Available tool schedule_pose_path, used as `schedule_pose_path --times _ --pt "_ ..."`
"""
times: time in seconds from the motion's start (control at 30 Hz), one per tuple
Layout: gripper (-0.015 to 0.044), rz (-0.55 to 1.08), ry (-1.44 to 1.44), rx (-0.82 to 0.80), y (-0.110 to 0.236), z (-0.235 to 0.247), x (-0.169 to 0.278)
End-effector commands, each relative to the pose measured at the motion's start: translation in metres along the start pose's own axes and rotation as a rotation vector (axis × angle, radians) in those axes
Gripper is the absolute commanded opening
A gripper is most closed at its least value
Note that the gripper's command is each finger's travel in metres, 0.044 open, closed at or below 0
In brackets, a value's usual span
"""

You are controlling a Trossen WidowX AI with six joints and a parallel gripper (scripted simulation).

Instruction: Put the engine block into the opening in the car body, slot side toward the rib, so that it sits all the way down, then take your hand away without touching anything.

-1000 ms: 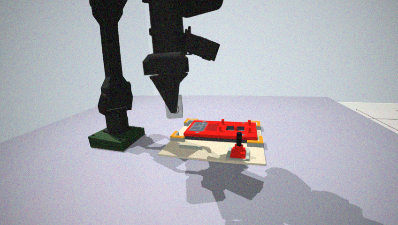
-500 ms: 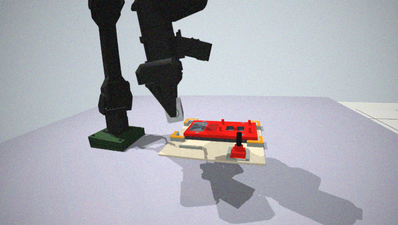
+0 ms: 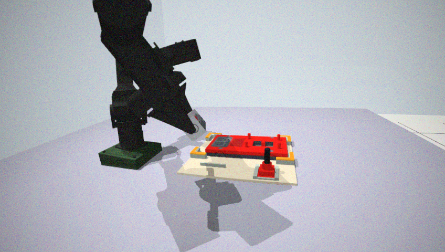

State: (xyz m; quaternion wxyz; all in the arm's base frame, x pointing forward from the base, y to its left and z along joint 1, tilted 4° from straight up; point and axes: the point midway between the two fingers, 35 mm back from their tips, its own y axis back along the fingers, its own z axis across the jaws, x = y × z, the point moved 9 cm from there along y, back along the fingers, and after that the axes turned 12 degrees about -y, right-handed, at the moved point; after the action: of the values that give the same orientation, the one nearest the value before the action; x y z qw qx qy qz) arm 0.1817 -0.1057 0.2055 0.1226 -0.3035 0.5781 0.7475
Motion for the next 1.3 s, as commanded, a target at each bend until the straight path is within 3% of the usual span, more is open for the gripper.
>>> schedule_pose_path --times 0.0,0.57,1.27 --pt "0.0 -0.101 0.014 -0.014 0.0 -0.001 0.012" --pt "0.0 -0.278 0.019 -0.047 -0.015 -0.008 0.042" --pt "0.0 -0.281 0.019 -0.047 -0.059 -0.015 0.071"
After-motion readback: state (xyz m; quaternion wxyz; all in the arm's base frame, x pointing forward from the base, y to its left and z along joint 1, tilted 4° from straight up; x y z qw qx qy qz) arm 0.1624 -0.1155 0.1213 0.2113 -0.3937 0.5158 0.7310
